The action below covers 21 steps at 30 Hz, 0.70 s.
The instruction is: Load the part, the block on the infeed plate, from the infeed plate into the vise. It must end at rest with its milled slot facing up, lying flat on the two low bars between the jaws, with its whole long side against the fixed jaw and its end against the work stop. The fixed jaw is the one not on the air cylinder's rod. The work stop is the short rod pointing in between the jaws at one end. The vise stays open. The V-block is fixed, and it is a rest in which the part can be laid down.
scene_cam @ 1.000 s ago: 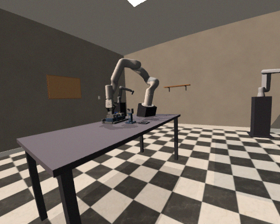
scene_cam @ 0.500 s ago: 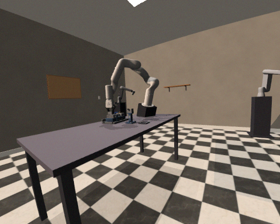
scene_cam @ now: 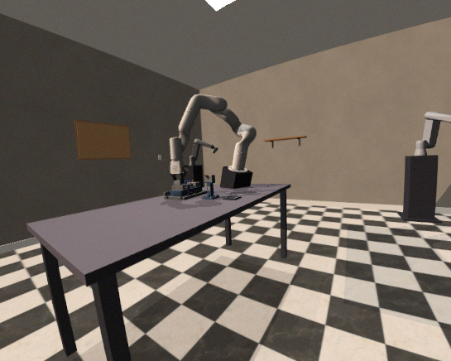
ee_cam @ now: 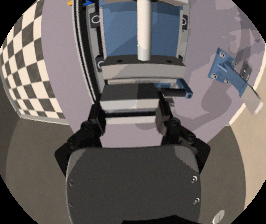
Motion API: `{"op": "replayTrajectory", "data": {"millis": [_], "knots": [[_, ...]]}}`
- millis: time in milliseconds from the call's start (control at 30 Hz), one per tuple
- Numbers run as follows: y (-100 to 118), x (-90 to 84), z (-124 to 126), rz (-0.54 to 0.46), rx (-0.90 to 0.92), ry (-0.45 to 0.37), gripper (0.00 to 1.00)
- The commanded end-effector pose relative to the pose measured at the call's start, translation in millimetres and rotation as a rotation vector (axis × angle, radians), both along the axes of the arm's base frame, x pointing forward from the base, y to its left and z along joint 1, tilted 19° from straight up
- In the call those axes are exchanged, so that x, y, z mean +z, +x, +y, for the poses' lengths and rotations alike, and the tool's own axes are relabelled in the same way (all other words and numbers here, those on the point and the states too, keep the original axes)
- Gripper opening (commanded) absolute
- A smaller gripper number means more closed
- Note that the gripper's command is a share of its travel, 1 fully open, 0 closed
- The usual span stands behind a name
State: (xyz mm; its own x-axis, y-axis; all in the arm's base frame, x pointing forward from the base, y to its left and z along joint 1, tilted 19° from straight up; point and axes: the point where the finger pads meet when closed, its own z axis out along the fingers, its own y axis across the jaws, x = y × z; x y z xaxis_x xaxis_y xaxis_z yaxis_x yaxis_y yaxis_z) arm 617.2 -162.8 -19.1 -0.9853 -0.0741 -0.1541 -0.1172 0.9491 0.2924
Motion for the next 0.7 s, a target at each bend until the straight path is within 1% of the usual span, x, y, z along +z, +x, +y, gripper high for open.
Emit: {"op": "replayTrajectory", "data": {"millis": [0,667], "knots": [[1.0,-0.2,-0.3,-0.002,0.0,-0.001,0.0],[1.9,-6.7,1.9,-0.002,0.0,-0.001,0.0]]}}
